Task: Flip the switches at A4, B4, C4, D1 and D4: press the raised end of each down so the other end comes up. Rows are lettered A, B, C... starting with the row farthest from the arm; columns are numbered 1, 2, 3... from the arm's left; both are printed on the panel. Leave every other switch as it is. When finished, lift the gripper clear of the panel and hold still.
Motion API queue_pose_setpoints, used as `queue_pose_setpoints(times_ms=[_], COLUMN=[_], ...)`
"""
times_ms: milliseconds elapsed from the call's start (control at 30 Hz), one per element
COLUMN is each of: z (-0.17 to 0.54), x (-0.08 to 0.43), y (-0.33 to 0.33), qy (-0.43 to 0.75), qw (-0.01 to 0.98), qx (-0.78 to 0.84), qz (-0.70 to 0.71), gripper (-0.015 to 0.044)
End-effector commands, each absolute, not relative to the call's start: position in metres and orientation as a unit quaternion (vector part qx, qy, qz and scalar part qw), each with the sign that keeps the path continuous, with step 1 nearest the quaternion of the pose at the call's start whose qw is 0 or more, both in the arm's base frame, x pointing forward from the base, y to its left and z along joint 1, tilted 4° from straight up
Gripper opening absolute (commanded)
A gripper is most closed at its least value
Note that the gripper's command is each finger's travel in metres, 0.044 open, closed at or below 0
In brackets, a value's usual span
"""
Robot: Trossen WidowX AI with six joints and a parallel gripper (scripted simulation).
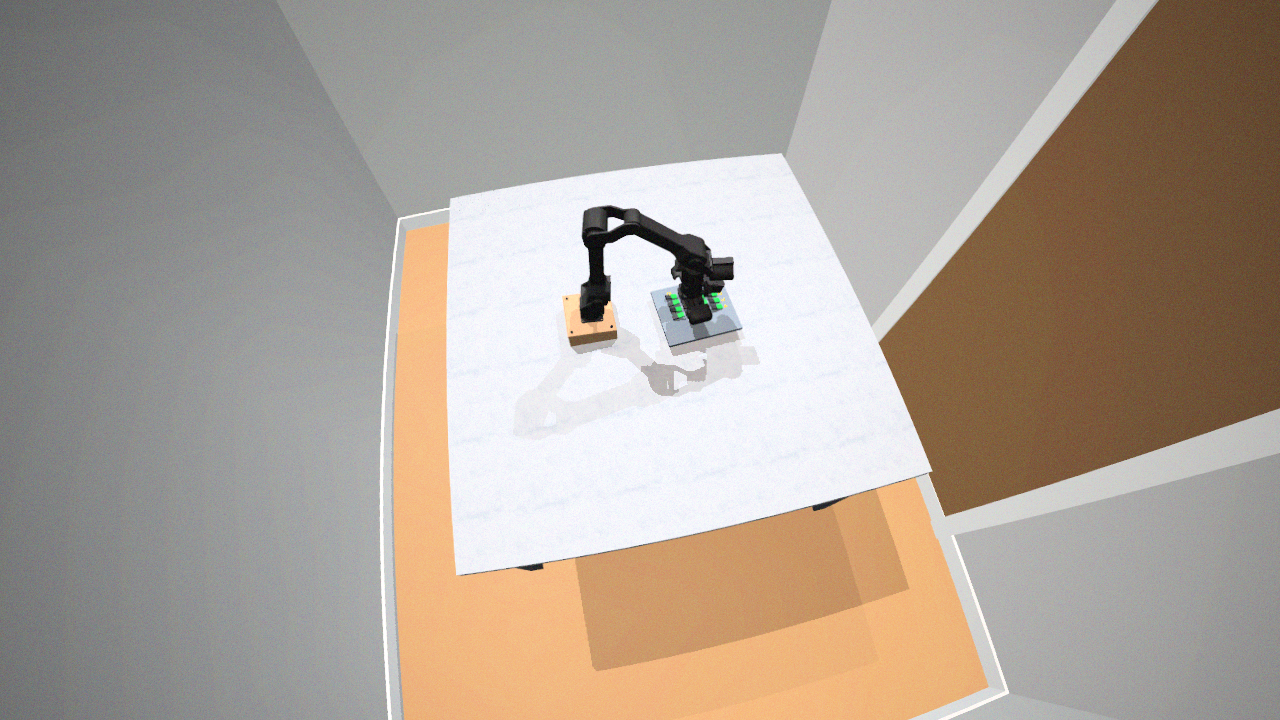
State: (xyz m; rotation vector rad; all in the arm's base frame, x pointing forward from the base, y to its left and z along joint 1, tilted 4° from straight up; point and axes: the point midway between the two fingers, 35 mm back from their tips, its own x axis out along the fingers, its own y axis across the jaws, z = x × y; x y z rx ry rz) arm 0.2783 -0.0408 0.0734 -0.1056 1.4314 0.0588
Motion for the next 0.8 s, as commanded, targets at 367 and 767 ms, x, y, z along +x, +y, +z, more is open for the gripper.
queue_pose_setpoints(times_ms=[367,767], z=[0.055,0.055], x=[0.278,0.278], y=[-0.040,-0.040], qy=[0.659,0.659], qw=[0.750,0.750], qx=[-0.048,-0.048], qz=[0.031,0.031], gripper=[0.0000,0.0000])
